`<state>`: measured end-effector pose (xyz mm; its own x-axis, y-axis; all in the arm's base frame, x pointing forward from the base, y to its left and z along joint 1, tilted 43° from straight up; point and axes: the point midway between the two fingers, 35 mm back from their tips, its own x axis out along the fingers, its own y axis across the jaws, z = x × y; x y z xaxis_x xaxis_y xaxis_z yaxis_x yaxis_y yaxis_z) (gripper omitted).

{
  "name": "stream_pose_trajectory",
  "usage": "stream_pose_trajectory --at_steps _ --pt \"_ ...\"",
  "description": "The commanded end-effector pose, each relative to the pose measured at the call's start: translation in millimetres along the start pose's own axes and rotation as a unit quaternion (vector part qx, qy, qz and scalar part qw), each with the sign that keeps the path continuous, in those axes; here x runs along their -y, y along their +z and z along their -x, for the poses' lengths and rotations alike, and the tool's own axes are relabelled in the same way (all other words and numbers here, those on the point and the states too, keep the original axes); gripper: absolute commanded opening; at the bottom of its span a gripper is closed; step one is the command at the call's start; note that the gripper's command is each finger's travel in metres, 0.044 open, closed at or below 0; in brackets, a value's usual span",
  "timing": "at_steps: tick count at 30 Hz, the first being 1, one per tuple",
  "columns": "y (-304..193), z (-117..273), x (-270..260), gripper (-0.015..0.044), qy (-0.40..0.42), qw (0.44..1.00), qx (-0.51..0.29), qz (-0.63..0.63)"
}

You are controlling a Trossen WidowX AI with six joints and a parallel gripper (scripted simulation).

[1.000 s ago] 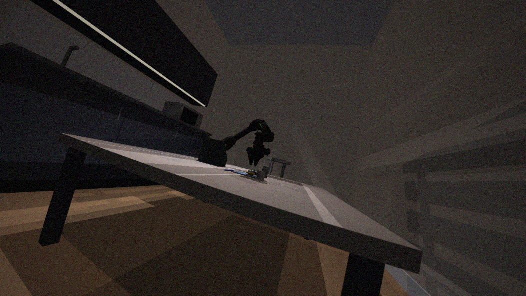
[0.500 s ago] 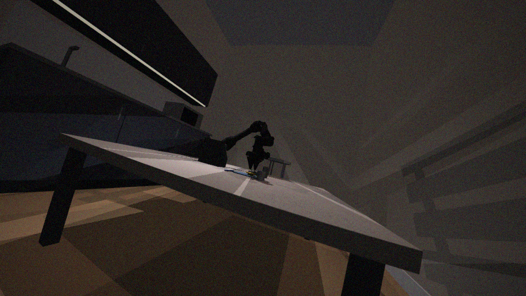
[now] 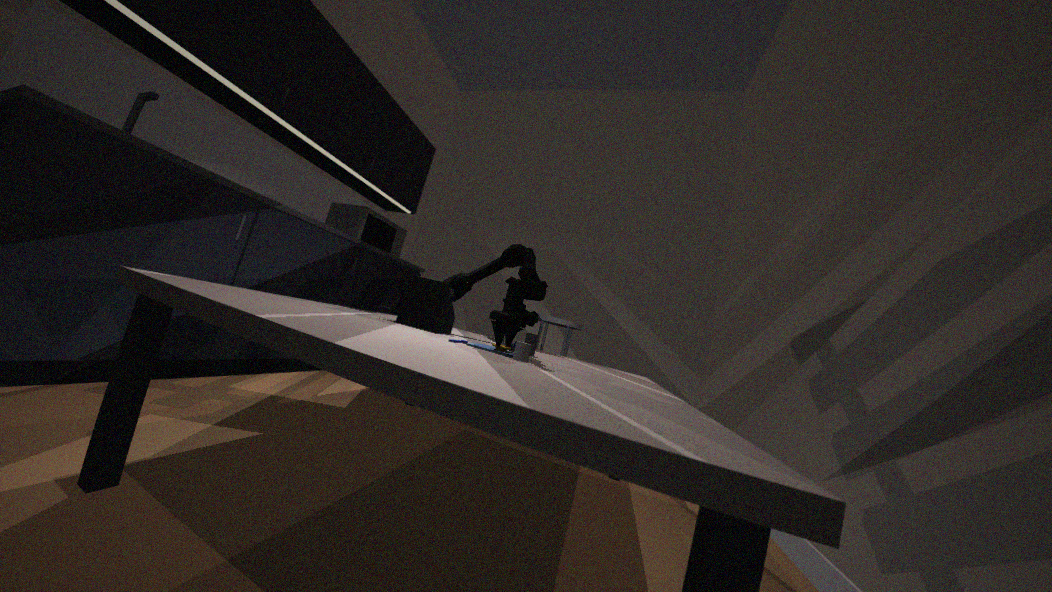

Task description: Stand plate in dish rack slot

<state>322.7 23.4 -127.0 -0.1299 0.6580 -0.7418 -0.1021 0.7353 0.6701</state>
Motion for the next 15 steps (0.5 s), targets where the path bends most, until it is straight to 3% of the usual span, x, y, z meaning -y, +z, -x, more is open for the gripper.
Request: stream_pose_trajectory --at_steps 1,4,6,15 --pt "-3.7 -11.0 -0.7 0.04 0.006 1.0 -0.005 -0.004" --pt "-3.9 -12.0 -0.8 0.04 0.006 1.0 -0.005 -0.004" --pt "-3.9 -12.0 -0.8 0.0349 0.006 1.0 -0.005 -0.004" --pt "-3.9 -12.0 -0.8 0.0336 0.006 1.0 -0.005 -0.004"
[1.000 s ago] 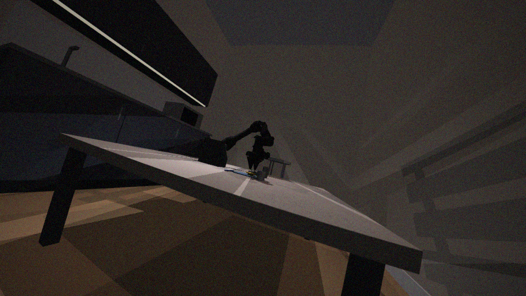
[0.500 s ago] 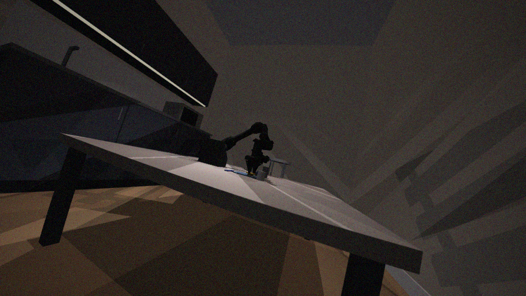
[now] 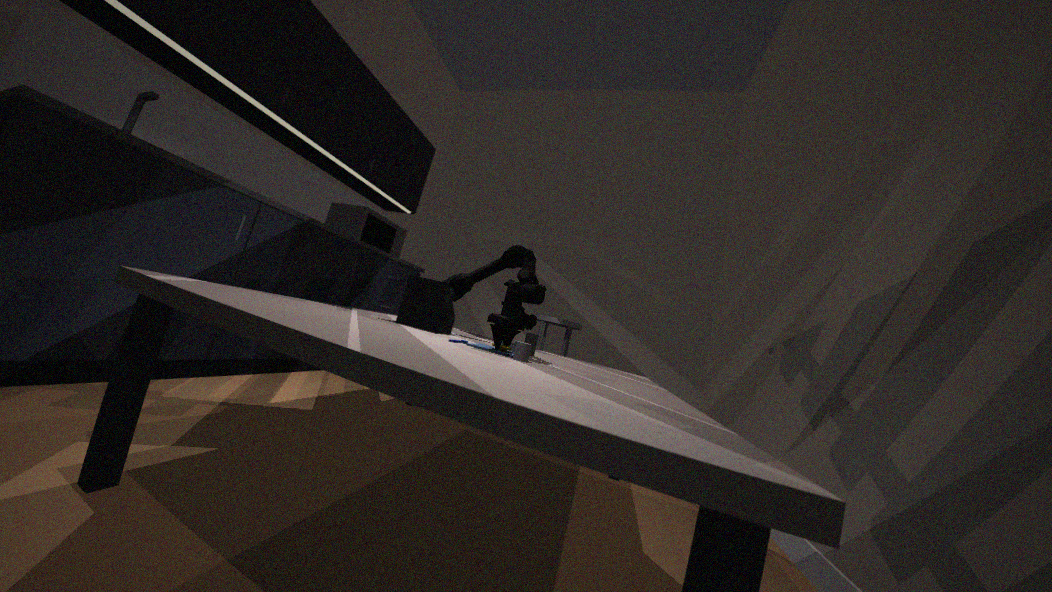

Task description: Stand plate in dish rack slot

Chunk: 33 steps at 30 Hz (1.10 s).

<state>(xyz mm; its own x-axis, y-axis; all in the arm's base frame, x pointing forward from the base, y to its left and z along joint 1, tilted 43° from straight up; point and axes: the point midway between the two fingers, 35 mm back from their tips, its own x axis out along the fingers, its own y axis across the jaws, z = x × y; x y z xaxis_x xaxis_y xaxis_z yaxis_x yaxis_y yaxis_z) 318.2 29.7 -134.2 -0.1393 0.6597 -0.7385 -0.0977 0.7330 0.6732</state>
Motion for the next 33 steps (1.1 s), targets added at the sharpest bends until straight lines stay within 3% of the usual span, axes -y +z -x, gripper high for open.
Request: stream_pose_trajectory --at_steps 1,9,20,33 --pt "-1 -2 0 0.0329 0.003 1.0 -0.001 -0.002" --pt "-1 -2 0 0.0276 0.003 1.0 -0.001 -0.002" --pt "10 48 5 0.0 -0.002 1.0 0.002 -0.003" --pt "14 117 9 0.0 -0.003 1.0 0.001 -0.003"
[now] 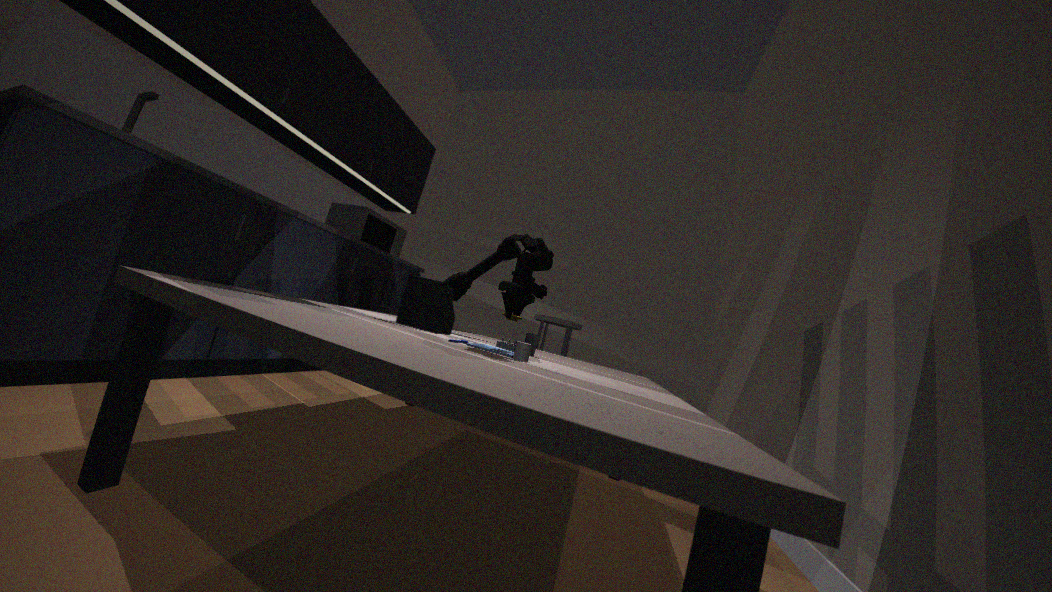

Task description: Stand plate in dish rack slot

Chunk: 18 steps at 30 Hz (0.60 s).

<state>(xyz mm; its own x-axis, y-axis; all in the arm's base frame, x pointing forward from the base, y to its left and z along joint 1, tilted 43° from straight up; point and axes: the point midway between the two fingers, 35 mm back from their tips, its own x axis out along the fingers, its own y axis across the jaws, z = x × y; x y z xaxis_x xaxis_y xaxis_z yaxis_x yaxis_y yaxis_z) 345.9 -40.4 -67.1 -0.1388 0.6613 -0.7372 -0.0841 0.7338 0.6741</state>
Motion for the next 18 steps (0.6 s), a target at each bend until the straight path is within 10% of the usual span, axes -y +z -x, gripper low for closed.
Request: stream_pose_trajectory --at_steps 1,18 --pt "1 22 0 0.0 -0.004 1.0 0.0 0.004" --pt "1 74 -8 0.0 -0.002 1.0 -0.001 -0.022"
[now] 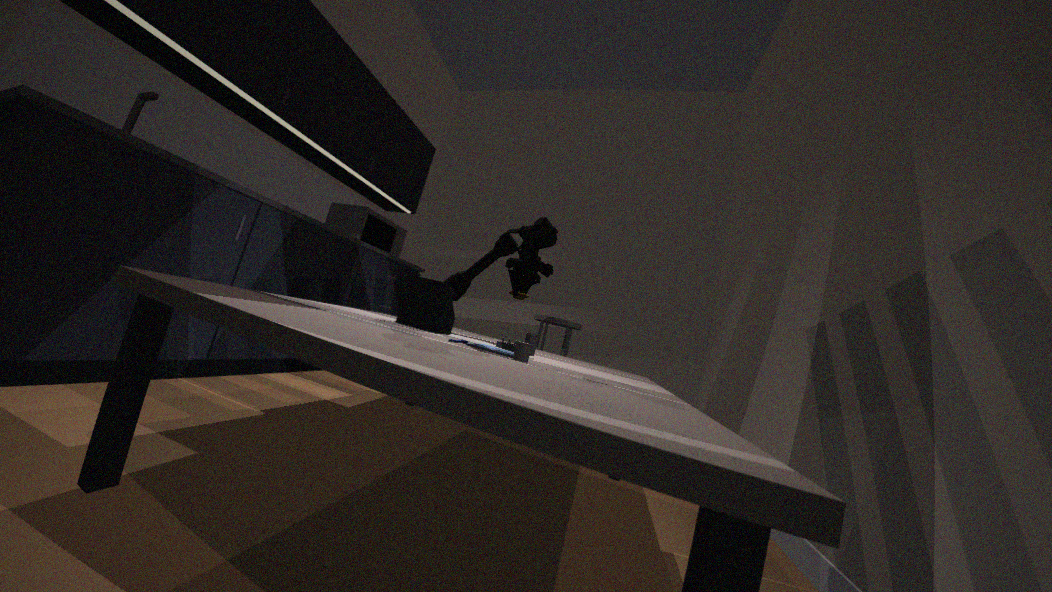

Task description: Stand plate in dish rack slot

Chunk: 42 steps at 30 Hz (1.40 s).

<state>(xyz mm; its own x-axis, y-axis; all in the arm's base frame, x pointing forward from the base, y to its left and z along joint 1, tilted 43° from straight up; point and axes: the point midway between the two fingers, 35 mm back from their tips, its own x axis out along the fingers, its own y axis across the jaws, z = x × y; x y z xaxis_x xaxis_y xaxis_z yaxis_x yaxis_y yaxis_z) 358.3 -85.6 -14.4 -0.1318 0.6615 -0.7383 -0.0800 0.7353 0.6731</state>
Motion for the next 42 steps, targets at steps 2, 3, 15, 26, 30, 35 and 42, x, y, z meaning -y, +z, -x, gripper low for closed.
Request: stream_pose_trajectory --at_steps 2,3,15,26,30,35,42 --pt "-4 6 -17 0.0 -0.002 0.998 -0.005 -0.055" --pt "-4 7 -23 0.0 -0.002 0.997 -0.004 -0.072" --pt "-22 17 -85 0.0 -0.004 0.961 -0.004 -0.277" --pt "-46 19 -137 0.0 -0.004 0.891 -0.004 -0.455" --pt "-57 19 -154 0.0 -0.004 0.857 -0.004 -0.515" --pt "-72 17 -175 0.0 -0.004 0.809 -0.005 -0.587" --pt "-95 13 -200 0.0 -0.004 0.732 -0.006 -0.681"
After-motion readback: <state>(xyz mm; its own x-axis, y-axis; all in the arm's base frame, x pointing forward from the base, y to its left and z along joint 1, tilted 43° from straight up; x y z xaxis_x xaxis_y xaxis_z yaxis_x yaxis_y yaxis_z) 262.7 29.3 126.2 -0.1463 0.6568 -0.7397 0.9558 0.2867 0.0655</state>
